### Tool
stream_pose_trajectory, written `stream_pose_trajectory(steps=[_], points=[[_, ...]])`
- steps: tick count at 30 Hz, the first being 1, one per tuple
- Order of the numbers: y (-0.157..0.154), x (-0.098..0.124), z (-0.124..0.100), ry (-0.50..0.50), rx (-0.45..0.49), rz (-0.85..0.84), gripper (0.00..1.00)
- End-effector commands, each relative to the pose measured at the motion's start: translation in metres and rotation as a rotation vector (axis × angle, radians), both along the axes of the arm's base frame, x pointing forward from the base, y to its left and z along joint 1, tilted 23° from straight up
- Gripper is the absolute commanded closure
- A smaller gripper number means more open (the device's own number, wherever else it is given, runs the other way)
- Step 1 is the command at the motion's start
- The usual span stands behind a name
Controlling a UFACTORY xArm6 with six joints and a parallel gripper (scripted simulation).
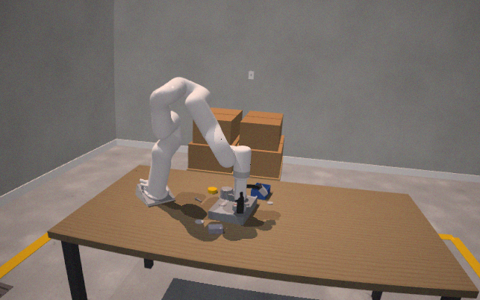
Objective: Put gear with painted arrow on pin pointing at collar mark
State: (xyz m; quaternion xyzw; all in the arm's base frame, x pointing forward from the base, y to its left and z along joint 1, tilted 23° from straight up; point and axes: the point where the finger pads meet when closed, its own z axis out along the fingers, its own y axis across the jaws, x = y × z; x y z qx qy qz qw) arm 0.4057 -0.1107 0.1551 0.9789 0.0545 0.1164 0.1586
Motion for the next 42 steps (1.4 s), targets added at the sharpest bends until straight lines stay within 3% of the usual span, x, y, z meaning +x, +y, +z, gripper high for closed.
stream_pose_trajectory(steps=[1,42], points=[[0.0003,0.0006,0.0008,-0.002,0.0,0.001,1.0],[0.0016,-0.0005,0.005,-0.002,0.0,0.001,1.0]])
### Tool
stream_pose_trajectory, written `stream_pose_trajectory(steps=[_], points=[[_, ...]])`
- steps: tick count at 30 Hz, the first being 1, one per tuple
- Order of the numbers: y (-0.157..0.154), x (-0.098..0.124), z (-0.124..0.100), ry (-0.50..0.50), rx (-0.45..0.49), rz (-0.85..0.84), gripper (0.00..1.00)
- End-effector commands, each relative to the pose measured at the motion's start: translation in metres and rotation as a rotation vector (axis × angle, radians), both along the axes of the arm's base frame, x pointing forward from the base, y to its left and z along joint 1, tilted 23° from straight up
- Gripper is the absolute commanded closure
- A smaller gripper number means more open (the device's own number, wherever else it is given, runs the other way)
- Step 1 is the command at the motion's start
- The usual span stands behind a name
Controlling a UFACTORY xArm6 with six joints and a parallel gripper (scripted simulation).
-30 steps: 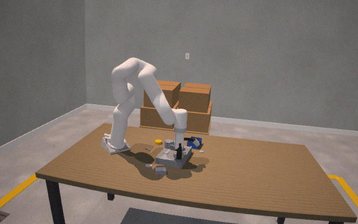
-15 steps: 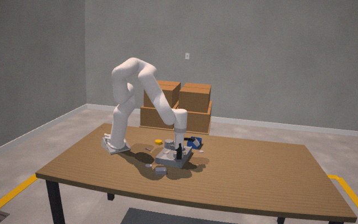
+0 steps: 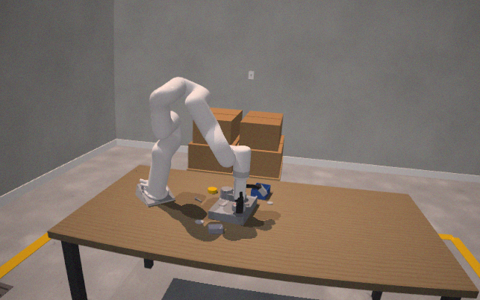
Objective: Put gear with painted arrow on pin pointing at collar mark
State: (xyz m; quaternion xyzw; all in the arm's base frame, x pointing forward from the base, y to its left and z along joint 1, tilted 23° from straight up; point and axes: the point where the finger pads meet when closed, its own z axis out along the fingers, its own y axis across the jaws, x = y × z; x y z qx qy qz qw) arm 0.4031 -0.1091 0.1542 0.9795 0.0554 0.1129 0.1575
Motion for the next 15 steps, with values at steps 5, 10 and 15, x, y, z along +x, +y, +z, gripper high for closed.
stream_pose_trajectory(steps=[5,10,15], points=[[0.001,0.001,0.009,-0.009,-0.002,0.0,1.0],[0.004,-0.001,0.017,-0.009,-0.002,0.0,1.0],[0.007,-0.003,0.026,-0.009,-0.002,0.0,1.0]])
